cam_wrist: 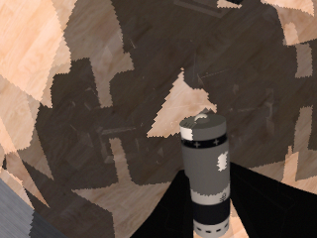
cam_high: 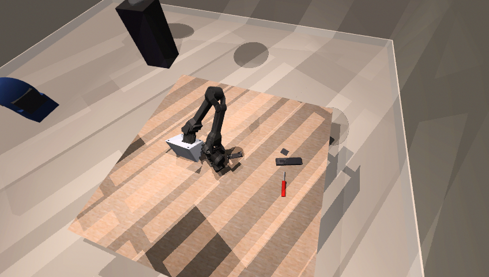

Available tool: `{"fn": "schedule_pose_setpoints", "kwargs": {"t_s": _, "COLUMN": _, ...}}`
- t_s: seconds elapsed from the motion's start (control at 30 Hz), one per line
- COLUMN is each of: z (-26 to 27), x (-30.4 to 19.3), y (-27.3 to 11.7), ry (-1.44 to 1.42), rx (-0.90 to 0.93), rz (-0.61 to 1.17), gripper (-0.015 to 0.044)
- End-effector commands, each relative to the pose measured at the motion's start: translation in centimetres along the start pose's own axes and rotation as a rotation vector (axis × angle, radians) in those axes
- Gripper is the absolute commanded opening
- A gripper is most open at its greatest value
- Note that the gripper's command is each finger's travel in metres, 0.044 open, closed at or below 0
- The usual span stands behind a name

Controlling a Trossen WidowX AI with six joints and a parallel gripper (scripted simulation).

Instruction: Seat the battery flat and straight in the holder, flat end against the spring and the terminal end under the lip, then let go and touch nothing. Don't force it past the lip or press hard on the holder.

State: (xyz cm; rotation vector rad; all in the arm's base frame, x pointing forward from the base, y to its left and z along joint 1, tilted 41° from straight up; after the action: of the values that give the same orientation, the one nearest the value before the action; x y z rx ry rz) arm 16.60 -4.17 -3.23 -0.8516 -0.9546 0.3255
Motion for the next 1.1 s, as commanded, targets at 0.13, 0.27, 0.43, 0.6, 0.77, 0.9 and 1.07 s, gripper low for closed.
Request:
{"fn": "schedule_pose_setpoints", "kwargs": {"t_s": 0.13, "z": -0.2, "x": 0.0, "y": -3.4, "ry": 0.0, "rx": -0.003, "rz": 0.001, "gripper": 0.0067}}
{"fn": "schedule_pose_setpoints", "kwargs": {"t_s": 0.27, "z": 0.0, "x": 0.0, "y": -5.0, "ry": 0.0, "rx": -0.001, "rz": -0.001, "gripper": 0.0067}}
{"fn": "schedule_pose_setpoints", "kwargs": {"t_s": 0.43, "z": -1.2, "x": 1.4, "y": -5.4, "ry": 0.06, "rx": -0.006, "rz": 0.005, "gripper": 0.0067}}
{"fn": "schedule_pose_setpoints", "kwargs": {"t_s": 0.6, "z": -3.1, "x": 4.6, "y": -6.3, "ry": 0.18, "rx": -0.01, "rz": 0.007, "gripper": 0.0067}}
{"fn": "schedule_pose_setpoints", "kwargs": {"t_s": 0.77, "z": -4.3, "x": 8.4, "y": -6.9, "ry": 0.3, "rx": -0.01, "rz": 0.004, "gripper": 0.0067}}
{"fn": "schedule_pose_setpoints", "kwargs": {"t_s": 0.9, "z": -4.7, "x": 11.4, "y": -7.4, "ry": 0.388, "rx": -0.013, "rz": 0.0, "gripper": 0.0067}}
{"fn": "schedule_pose_setpoints", "kwargs": {"t_s": 1.07, "z": -4.6, "x": 13.2, "y": -7.7, "ry": 0.437, "rx": -0.016, "rz": -0.003, "gripper": 0.0067}}
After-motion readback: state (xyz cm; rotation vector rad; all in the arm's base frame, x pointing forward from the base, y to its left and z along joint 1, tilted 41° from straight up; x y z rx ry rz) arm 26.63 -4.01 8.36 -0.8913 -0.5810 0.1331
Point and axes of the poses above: the point midway between the two fingers, 35 mm back from their tips, its own y axis out along the fingers, its own z axis across the jaws, x = y × z, the point moved 8 cm from there along -y, back along the fingers, and after that the axes turned 6 degrees about -y, right-handed, at the moved point
